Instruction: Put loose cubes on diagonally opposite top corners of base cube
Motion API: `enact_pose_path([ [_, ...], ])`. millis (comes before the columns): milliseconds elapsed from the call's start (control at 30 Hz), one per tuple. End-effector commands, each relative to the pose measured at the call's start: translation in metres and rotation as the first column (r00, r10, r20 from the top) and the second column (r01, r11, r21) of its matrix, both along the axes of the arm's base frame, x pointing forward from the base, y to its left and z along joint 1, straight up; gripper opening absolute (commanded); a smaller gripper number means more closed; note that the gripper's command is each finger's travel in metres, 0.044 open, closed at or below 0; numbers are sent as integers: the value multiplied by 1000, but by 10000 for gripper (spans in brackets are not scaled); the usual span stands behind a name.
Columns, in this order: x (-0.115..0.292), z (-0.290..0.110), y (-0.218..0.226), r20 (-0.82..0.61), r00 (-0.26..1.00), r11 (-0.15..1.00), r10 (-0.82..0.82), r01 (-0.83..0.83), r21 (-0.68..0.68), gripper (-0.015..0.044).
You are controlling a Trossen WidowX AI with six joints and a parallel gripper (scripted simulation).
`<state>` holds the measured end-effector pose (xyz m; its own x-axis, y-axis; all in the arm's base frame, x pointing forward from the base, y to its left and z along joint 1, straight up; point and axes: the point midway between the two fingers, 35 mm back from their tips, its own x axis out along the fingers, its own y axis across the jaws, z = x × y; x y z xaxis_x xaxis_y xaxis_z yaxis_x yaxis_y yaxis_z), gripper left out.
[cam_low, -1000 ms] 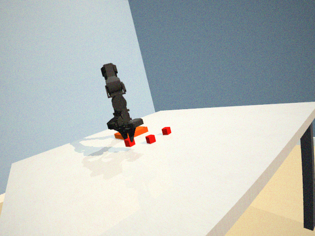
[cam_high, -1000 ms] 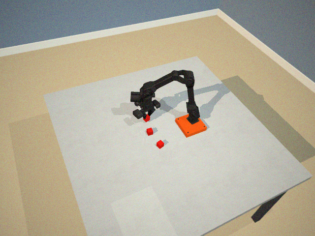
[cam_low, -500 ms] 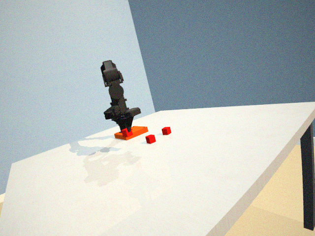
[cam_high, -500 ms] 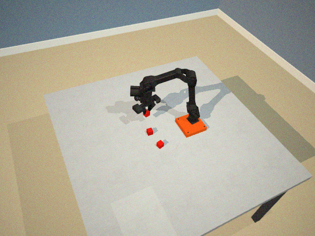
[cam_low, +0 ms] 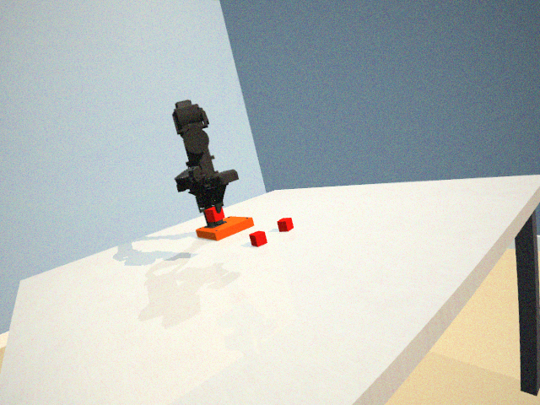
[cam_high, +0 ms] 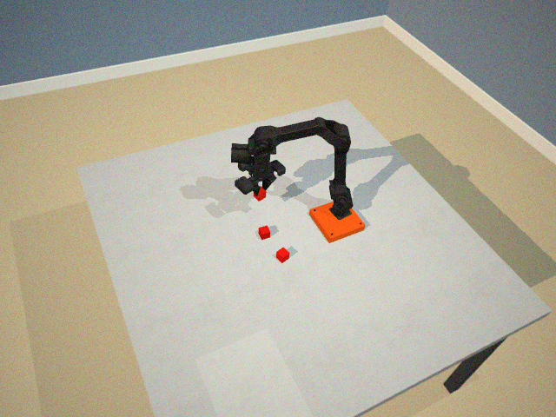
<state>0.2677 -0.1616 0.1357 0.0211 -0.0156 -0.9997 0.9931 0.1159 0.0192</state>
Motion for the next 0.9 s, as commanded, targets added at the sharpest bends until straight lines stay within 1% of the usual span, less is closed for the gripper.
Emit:
enact_pose_path([
  [0, 3, 1, 9, 1, 1000, 1000, 29, -29, -5, 105],
  [867, 29, -16, 89, -2, 949, 949, 316, -316, -4, 105],
])
